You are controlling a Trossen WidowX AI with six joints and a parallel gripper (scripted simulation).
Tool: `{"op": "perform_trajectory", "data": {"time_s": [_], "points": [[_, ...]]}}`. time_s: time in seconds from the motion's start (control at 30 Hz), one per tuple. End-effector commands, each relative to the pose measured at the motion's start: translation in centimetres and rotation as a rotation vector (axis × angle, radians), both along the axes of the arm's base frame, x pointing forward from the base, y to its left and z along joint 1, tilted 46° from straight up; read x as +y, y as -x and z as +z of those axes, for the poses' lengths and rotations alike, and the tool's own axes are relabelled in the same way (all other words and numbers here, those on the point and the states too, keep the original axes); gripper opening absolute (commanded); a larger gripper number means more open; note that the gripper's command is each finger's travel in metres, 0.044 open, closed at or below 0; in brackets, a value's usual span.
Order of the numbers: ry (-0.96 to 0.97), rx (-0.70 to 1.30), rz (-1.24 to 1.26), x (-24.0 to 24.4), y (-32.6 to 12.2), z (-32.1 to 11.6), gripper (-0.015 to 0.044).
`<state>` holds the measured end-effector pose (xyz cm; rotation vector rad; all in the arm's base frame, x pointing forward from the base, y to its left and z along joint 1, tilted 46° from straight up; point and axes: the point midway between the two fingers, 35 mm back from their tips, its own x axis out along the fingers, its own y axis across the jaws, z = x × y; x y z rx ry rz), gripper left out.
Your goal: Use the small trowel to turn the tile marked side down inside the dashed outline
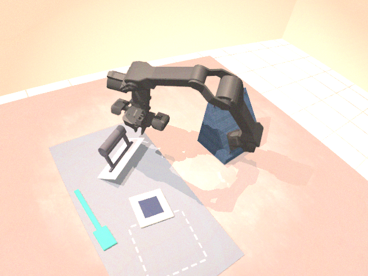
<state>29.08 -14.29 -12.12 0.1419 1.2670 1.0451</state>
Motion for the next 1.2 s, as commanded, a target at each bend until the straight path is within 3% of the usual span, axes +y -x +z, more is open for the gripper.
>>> {"op": "perform_trajectory", "data": {"time_s": [0.0,0.47,0.6,1.0,1.17], "points": [[0.009,-0.009,-0.001,-1.04,-0.11,1.01,0.0100],[0.008,-0.010,-0.005,-0.99,-0.17,0.97,0.0100],[0.007,-0.009,-0.005,-0.98,-0.15,0.96,0.0000],[0.007,-0.009,-0.005,-0.98,-0.15,0.96,0.0000],[0.007,-0.009,-0.005,-0.98,-0.15,0.96,0.0126]]}}
